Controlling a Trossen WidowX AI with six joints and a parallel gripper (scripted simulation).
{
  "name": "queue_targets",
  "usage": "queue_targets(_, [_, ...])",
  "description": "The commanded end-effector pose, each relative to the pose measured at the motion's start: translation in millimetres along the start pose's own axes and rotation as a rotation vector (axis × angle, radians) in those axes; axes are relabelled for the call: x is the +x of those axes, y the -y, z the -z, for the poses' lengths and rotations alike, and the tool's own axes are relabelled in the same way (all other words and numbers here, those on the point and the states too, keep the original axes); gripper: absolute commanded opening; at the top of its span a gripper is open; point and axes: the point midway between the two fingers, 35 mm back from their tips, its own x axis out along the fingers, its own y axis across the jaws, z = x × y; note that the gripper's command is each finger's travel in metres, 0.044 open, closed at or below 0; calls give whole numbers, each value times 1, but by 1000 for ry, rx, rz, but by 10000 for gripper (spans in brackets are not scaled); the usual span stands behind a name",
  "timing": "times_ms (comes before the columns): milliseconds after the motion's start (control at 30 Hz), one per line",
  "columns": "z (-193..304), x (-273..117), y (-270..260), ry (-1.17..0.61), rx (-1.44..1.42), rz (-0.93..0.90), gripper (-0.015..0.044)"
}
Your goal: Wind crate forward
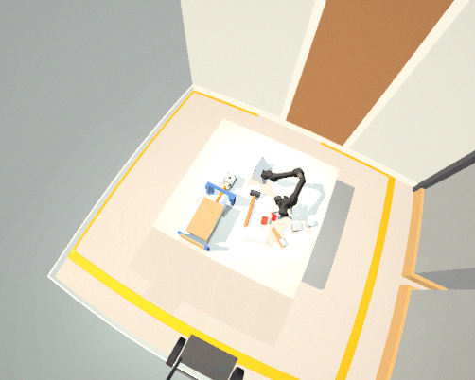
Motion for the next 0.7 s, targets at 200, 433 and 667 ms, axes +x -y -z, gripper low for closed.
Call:
queue_targets(200, [5,36,-3,7,8,-2,440])
queue_targets(433, [5,40,-3,7,8,-2,440])
queue_targets(667, [5,50,-3,7,8,-2,440])
